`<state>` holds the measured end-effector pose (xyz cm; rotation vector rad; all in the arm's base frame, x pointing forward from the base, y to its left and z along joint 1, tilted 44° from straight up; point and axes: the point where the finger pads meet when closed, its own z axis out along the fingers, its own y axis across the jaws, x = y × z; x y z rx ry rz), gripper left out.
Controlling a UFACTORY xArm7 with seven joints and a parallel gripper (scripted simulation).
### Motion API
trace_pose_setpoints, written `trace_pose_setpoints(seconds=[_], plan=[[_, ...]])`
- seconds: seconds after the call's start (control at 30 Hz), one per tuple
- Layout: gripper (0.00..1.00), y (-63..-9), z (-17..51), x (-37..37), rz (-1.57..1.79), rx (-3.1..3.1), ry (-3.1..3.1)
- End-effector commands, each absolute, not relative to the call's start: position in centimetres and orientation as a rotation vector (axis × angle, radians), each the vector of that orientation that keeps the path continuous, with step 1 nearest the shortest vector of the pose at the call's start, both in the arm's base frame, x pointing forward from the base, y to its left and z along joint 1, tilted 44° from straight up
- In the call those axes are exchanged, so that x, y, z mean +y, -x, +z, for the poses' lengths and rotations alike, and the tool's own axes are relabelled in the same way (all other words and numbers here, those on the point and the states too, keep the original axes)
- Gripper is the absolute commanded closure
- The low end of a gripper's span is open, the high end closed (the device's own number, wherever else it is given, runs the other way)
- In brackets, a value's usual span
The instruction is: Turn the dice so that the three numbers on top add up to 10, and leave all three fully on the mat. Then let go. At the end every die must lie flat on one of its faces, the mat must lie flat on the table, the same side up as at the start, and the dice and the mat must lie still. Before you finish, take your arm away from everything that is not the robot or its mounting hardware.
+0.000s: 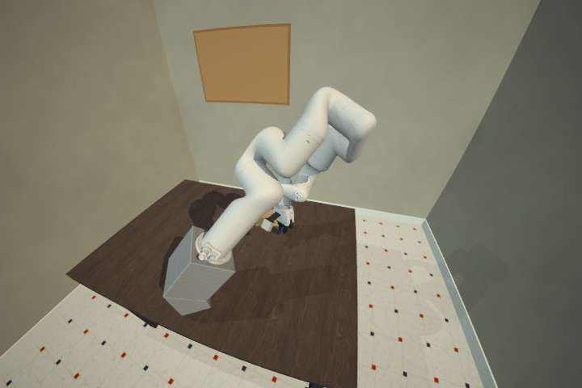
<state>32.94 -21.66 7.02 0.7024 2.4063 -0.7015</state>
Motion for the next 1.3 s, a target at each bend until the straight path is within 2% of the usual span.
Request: trace_pose_setpoints(seconds=[0.0, 0.3, 0.8, 1.03, 1.27], plan=[[0.85, -32.3, 8.4, -20.6, -0.704, 2.410, -0.704], [0.85, -30.8, 11.6, -18.0, -0.704, 2.410, -0.704], [0.85, -30.8, 11.9, -17.6, -0.707, 2.413, -0.699], [0.85, -36.9, 8.8, -10.6, -0.841, 2.551, -0.320], [0.85, -38.2, 7.7, -7.6, -0.859, 2.579, -0.212]])
